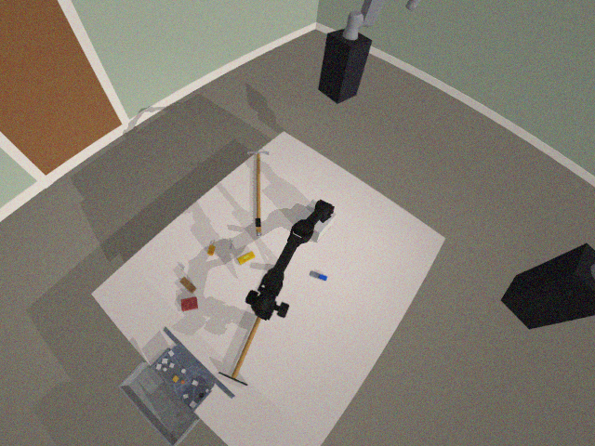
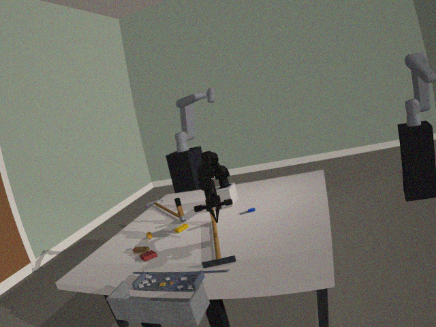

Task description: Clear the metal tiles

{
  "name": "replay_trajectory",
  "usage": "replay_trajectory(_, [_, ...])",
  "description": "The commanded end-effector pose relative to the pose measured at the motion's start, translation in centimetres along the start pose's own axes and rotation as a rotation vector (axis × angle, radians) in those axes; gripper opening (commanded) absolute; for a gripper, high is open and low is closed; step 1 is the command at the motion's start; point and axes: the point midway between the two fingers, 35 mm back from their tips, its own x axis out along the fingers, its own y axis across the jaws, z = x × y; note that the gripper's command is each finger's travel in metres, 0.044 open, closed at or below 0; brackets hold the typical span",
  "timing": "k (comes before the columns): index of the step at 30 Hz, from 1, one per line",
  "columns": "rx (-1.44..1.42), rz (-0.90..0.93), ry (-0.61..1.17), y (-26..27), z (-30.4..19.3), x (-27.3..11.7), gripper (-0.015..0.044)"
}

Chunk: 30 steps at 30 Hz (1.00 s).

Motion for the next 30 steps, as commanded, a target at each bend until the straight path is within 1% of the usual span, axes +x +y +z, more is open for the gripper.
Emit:
replay_trajectory(1, [0.005,-0.004,-0.012,0.0,0.5,-1.8,0.0000])
replay_trajectory(8, [0.008,-0.004,-0.013,0.2,0.6,-3.1,0.0000])
replay_trajectory(21, [0.066,-0.009,0.078,3.8,-1.0,-9.5,0.0000])
replay_trajectory(26, [0.067,-0.009,0.080,3.8,-1.0,-9.5,0.0000])
replay_trajectory(30, [0.069,-0.009,0.082,3.8,-1.1,-8.7,0.0000])
